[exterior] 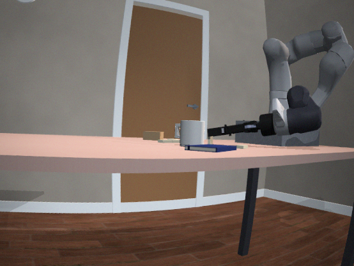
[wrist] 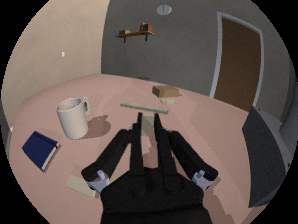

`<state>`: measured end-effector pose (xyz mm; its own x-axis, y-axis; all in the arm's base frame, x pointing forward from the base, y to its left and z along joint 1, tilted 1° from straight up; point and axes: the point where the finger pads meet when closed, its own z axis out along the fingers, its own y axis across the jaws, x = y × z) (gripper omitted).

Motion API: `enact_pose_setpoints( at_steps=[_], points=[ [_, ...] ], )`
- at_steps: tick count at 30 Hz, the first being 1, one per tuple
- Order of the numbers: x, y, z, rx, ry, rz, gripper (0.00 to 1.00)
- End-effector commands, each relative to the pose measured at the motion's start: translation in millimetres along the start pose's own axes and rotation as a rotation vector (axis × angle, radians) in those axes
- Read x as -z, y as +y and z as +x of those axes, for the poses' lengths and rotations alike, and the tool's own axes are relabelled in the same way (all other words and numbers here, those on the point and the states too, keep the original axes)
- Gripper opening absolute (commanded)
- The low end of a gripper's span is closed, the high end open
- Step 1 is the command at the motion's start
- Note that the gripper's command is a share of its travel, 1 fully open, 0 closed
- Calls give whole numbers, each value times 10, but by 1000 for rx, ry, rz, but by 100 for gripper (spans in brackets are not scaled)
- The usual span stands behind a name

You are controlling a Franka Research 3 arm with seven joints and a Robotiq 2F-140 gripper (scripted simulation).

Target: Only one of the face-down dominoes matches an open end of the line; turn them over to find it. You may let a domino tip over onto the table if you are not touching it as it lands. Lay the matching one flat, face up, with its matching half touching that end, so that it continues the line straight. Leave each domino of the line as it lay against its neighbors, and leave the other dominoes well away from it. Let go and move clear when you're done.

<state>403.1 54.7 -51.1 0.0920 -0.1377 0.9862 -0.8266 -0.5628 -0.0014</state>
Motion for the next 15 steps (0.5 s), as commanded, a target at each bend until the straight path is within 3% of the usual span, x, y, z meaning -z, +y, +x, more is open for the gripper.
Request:
enact_pose_setpoints(
  at_steps=[1, 10, 11, 15],
  points=[
    [2, 1, -19, -6, -3, 0, 22],
    [2, 1, -19, -6, -3, 0, 22],
    [2, 1, -19, -6, -3, 0, 33],
    [2, 1, -19, -6, -3, 0, 33]
  ],
)
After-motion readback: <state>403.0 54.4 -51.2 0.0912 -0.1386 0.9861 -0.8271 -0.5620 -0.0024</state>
